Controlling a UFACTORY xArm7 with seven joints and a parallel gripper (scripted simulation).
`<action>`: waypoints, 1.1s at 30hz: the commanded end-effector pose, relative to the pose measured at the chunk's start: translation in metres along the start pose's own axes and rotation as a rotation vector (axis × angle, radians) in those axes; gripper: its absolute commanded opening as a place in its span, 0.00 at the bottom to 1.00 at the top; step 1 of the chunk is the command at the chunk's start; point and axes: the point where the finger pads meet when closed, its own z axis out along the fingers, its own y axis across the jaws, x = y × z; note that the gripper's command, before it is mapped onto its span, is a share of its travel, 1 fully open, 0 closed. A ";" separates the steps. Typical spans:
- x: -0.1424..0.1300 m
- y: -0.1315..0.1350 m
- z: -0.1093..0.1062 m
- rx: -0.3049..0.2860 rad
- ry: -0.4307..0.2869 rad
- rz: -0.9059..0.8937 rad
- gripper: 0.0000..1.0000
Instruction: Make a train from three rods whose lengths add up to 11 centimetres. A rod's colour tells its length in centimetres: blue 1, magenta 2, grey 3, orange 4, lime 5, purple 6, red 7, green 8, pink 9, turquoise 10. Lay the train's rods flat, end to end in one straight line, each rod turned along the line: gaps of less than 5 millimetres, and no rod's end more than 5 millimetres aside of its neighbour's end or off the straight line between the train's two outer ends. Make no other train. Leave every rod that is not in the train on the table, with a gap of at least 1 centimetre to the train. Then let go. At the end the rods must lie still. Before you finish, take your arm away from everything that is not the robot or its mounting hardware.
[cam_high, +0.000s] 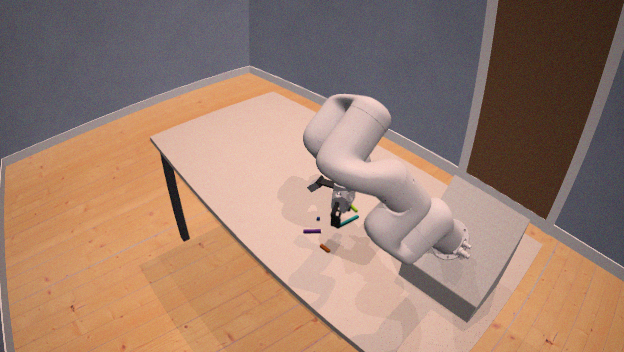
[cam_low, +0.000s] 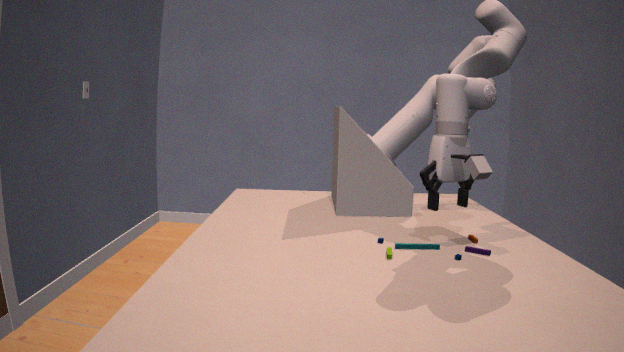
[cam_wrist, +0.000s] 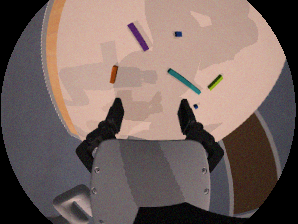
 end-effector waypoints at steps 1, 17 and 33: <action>0.010 -0.033 0.001 -0.014 -0.013 0.167 1.00; 0.016 -0.080 0.006 -0.006 -0.010 0.380 0.24; 0.016 -0.080 0.006 -0.006 -0.010 0.380 0.24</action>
